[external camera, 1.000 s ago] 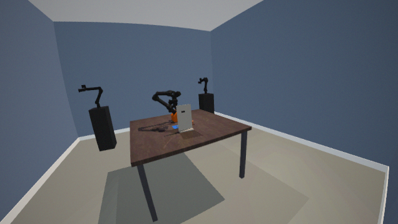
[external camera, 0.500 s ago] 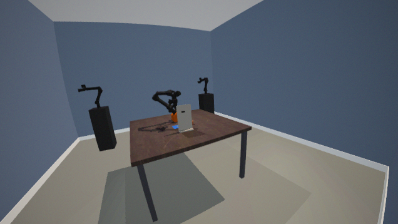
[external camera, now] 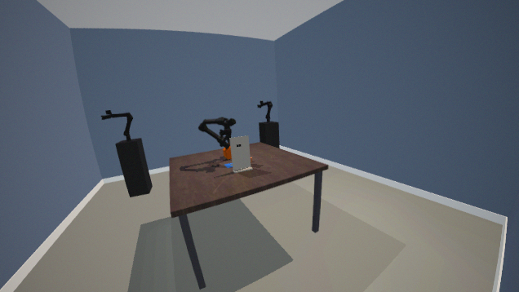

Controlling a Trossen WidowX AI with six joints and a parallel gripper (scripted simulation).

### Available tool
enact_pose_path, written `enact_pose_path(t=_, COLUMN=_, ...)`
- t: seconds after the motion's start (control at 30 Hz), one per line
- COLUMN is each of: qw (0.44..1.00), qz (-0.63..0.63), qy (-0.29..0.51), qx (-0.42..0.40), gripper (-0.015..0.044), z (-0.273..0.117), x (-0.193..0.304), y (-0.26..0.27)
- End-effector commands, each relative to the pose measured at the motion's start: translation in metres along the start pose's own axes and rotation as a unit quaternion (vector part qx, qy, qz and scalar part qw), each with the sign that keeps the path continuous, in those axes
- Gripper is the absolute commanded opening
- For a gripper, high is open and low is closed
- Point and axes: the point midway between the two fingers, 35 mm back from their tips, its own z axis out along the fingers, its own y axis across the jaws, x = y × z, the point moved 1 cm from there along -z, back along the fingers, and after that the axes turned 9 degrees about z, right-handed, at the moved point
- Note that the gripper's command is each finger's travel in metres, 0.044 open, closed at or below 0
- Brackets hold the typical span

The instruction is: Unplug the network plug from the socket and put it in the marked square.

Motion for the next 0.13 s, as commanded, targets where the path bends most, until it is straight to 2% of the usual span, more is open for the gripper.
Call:
enact_pose_path(t=0.0, qw=1.0, qz=0.002, qy=-0.001, qx=-0.001, gripper=0.044, z=-0.0002, x=-0.0004, y=0.0007)
enact_pose_path(t=0.1, qw=1.0, qz=0.002, qy=-0.001, qx=-0.001, gripper=0.044, z=-0.0002, x=-0.0004, y=0.0007)
